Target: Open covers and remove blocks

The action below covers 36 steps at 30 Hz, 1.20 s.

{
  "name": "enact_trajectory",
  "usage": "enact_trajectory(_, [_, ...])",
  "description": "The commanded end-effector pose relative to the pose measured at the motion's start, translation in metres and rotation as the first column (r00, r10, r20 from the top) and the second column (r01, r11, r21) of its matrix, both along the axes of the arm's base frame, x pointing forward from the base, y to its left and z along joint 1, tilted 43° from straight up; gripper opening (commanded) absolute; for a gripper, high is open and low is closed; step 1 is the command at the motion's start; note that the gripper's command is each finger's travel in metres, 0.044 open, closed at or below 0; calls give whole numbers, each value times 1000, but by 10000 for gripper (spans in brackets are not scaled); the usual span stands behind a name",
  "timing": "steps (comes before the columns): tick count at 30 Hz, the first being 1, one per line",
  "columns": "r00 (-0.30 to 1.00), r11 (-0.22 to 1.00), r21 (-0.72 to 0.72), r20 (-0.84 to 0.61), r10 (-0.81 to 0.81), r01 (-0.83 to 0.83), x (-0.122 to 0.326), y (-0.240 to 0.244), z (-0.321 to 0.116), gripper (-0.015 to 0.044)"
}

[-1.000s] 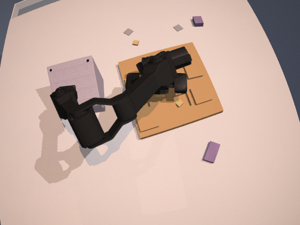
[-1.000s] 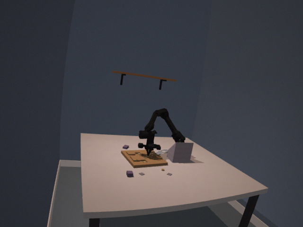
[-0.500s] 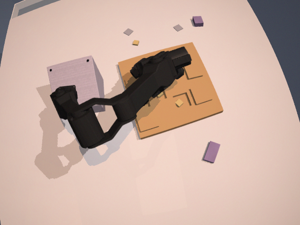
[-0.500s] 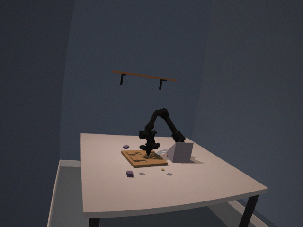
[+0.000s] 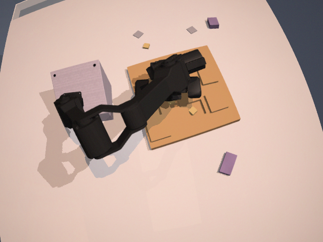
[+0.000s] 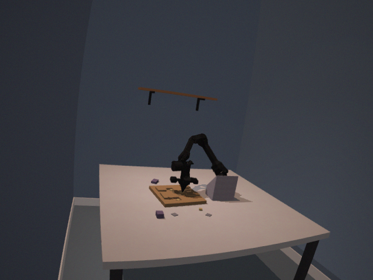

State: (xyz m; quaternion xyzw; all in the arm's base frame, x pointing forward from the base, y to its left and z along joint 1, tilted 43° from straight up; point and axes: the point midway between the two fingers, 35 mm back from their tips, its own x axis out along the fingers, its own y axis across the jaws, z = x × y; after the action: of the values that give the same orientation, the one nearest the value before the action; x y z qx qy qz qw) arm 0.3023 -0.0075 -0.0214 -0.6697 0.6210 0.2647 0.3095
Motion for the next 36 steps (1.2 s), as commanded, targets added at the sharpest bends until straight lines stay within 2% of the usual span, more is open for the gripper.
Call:
enact_trajectory(1, [736, 853, 194, 437, -517, 485, 3, 4, 6, 0])
enact_trajectory(3, [599, 777, 272, 510, -617, 568, 3, 5, 8, 0])
enact_trajectory(9, [383, 656, 390, 577, -721, 646, 4, 6, 9, 0])
enact_trajectory(36, [383, 656, 390, 577, -721, 646, 4, 6, 9, 0])
